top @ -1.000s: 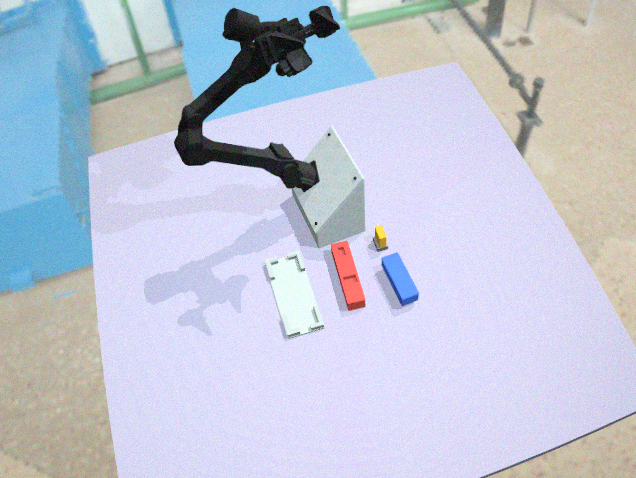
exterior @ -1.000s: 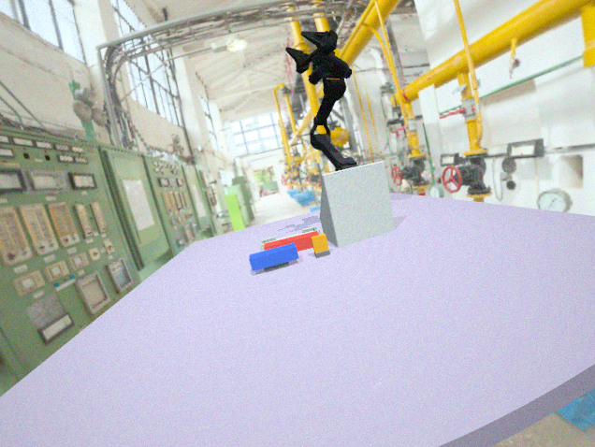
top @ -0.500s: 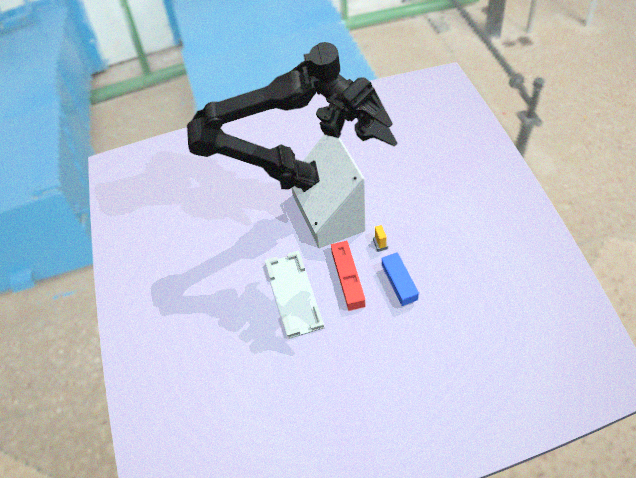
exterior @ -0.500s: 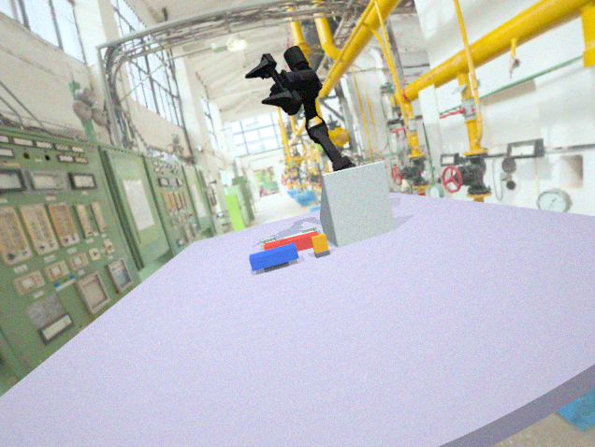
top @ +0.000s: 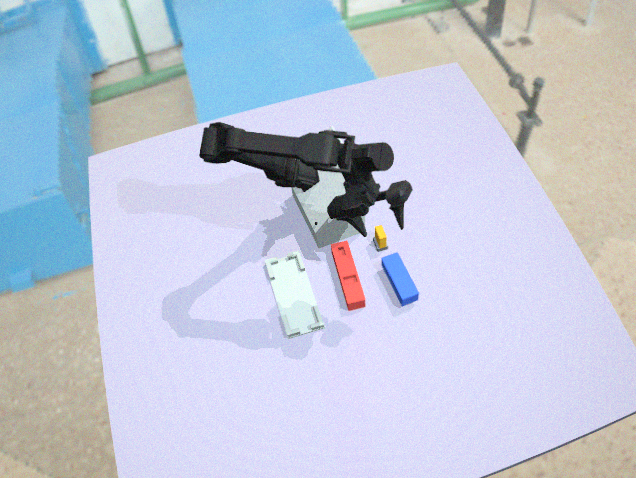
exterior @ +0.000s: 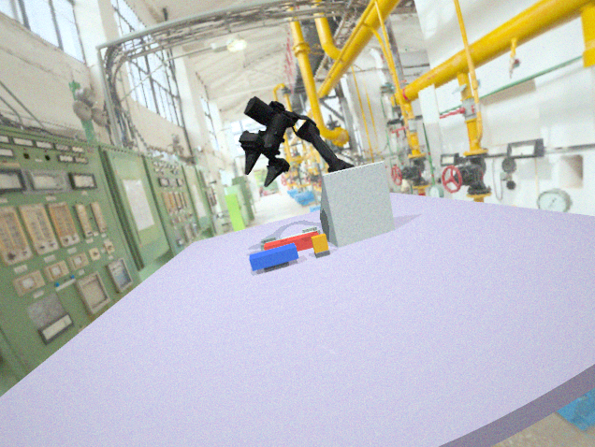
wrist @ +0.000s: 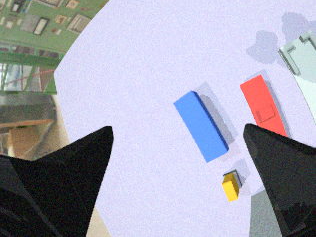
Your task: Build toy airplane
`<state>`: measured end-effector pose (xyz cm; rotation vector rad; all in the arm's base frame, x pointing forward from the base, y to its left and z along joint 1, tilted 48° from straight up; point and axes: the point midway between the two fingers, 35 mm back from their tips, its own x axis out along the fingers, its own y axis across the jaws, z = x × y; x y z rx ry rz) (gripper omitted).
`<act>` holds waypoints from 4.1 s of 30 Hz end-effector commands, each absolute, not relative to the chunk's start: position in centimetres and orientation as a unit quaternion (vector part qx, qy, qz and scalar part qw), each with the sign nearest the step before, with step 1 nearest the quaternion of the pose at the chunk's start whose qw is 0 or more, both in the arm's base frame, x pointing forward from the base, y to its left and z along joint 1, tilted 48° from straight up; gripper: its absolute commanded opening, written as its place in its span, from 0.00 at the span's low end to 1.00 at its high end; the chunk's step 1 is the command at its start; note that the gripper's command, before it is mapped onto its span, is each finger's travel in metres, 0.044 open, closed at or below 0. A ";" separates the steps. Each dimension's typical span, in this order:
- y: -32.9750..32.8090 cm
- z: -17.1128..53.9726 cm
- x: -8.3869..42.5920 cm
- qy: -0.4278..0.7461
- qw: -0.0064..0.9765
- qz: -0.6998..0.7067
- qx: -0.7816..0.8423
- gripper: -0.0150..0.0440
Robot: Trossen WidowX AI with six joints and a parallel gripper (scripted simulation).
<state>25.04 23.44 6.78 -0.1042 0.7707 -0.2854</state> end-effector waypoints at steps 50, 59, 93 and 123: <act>3.9 -2.5 26.7 0.578 0.716 -0.232 -0.316 1.00; 2.9 -3.5 27.0 0.577 0.716 -0.232 -0.317 1.00; 2.8 -3.8 27.2 0.578 0.716 -0.231 -0.316 0.25; 9.4 2.2 25.4 0.580 0.716 -0.228 -0.314 0.25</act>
